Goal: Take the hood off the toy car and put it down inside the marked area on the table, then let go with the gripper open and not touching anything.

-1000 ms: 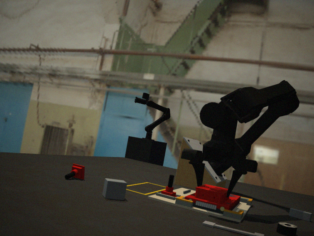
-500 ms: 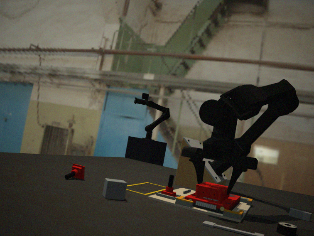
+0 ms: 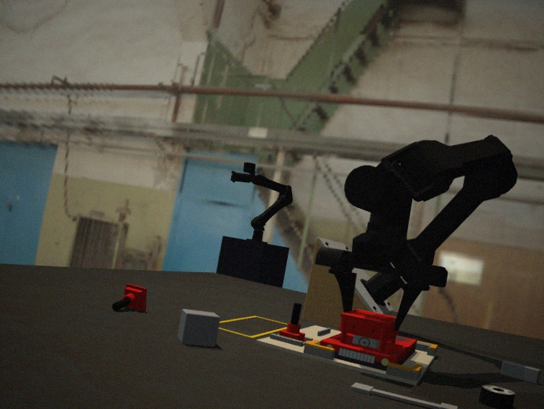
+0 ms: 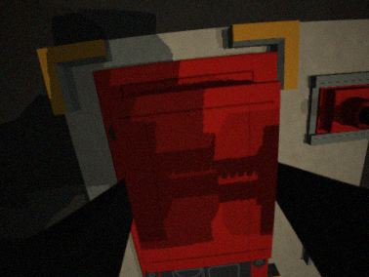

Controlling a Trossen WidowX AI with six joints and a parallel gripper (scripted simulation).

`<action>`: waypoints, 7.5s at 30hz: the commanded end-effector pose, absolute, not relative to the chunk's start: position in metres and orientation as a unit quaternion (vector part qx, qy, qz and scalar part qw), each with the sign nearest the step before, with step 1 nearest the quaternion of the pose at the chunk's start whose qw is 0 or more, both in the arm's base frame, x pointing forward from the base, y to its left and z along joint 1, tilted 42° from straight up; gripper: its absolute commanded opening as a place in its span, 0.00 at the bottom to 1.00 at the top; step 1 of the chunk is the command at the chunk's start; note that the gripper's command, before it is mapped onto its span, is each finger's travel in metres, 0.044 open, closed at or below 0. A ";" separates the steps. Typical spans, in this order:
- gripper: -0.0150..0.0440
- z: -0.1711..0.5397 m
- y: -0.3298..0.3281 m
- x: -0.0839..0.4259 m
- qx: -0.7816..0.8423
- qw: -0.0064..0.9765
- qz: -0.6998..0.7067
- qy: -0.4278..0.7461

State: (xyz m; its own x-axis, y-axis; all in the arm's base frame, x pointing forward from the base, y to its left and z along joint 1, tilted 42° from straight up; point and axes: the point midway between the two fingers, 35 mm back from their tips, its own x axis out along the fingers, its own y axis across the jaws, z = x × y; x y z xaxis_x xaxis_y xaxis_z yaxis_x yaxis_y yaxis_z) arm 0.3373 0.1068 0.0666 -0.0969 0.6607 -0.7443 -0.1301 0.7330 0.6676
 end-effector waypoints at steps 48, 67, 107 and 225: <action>0.25 0.026 -0.026 0.349 0.188 0.649 0.297 0.675; 0.25 -0.028 -0.090 0.327 0.189 0.646 0.304 0.674; 0.25 -0.051 -0.071 0.326 0.189 0.647 0.304 0.674; 0.39 -0.099 -0.027 0.318 0.186 0.648 0.306 0.673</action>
State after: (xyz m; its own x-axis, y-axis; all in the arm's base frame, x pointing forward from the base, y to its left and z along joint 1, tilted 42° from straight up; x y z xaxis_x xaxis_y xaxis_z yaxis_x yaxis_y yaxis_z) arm 0.3176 -0.0271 -0.0990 -0.0925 0.6468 -0.7570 -0.1456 0.7433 0.6529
